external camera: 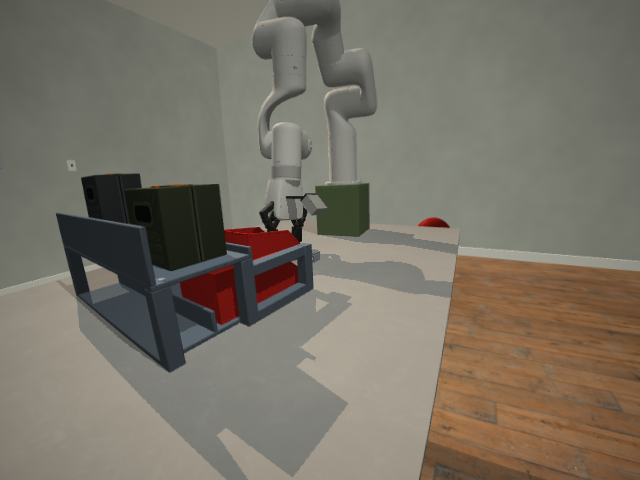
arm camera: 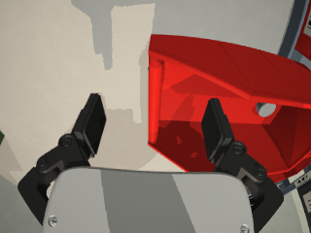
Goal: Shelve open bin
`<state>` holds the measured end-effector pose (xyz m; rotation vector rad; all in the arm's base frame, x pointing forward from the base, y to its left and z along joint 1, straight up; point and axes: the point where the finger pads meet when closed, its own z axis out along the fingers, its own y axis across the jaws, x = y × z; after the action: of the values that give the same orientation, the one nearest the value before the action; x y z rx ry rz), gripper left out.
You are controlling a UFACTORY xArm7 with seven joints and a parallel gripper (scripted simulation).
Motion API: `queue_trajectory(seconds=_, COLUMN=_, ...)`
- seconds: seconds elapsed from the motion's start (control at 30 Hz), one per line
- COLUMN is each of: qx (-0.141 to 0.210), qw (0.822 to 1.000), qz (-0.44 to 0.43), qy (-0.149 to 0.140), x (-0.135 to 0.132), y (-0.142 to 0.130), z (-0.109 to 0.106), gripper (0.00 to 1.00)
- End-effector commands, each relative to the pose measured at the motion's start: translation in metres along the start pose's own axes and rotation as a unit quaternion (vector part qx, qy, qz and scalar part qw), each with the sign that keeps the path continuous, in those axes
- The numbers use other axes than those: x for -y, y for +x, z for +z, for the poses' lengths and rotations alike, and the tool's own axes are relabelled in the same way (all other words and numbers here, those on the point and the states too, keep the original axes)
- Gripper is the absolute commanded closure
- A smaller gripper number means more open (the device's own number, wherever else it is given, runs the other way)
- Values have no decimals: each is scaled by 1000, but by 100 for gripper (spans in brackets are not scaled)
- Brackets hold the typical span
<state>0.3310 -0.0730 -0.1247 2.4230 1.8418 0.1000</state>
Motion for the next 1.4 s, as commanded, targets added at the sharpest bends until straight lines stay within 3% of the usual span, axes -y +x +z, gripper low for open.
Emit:
queue_trajectory(seconds=0.0, qx=0, qw=1000, qz=0, qy=-1, x=-1, y=0, z=0, gripper=0)
queue_trajectory(seconds=1.2, qx=0, qw=1000, qz=0, qy=-1, x=-1, y=0, z=3, gripper=0)
queue_trajectory(seconds=1.23, qx=0, qw=1000, qz=0, qy=-1, x=-1, y=0, z=3, gripper=100)
queue_trajectory(seconds=1.37, qx=0, qw=1000, qz=0, qy=-1, x=-1, y=0, z=3, gripper=100)
